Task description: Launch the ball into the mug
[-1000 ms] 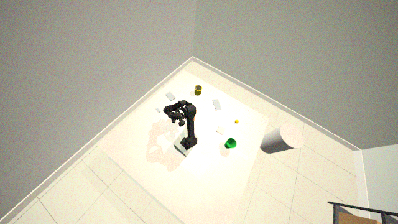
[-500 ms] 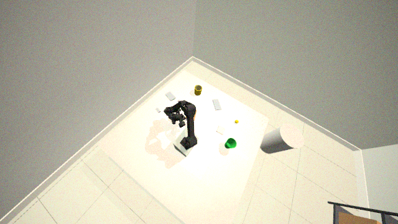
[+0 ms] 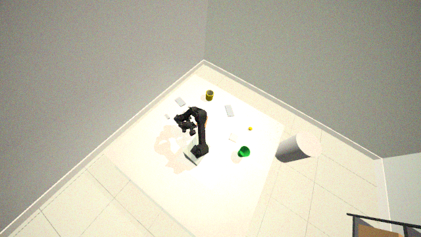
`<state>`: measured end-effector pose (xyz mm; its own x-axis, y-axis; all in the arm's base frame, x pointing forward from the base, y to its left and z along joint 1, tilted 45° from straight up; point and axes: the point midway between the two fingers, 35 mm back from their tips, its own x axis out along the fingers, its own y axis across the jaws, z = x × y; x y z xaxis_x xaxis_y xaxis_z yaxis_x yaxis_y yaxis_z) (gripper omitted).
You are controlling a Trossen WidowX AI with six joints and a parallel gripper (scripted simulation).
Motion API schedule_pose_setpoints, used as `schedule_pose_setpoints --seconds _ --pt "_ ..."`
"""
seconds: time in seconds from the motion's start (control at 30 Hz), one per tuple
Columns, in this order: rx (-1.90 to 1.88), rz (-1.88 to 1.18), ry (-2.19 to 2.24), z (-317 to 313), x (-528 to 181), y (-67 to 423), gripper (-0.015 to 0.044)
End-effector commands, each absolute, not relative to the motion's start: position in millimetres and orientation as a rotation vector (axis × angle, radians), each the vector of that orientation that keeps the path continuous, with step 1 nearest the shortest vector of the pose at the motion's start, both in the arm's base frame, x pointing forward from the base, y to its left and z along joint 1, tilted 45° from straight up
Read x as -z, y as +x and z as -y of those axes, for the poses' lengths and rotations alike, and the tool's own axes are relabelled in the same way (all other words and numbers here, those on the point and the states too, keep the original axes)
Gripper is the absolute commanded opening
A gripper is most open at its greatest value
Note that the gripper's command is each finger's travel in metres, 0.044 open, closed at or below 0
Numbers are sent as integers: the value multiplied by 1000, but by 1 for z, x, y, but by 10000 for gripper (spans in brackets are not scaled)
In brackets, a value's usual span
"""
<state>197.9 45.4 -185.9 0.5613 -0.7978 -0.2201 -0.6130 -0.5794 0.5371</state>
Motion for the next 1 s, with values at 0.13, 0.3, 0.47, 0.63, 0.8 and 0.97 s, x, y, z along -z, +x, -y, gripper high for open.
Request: schedule_pose_setpoints --seconds 0.13,0.3,0.47,0.63,0.8,0.97 --pt "626 1143 2384 -33 194 196 0" --pt "624 1145 2384 -29 197 195 0" --pt "620 1146 2382 -15 210 195 0" --pt "628 1141 2387 -24 209 196 0" --pt "654 1128 2404 -96 188 189 0" --pt "637 1137 2405 -135 165 174 0"
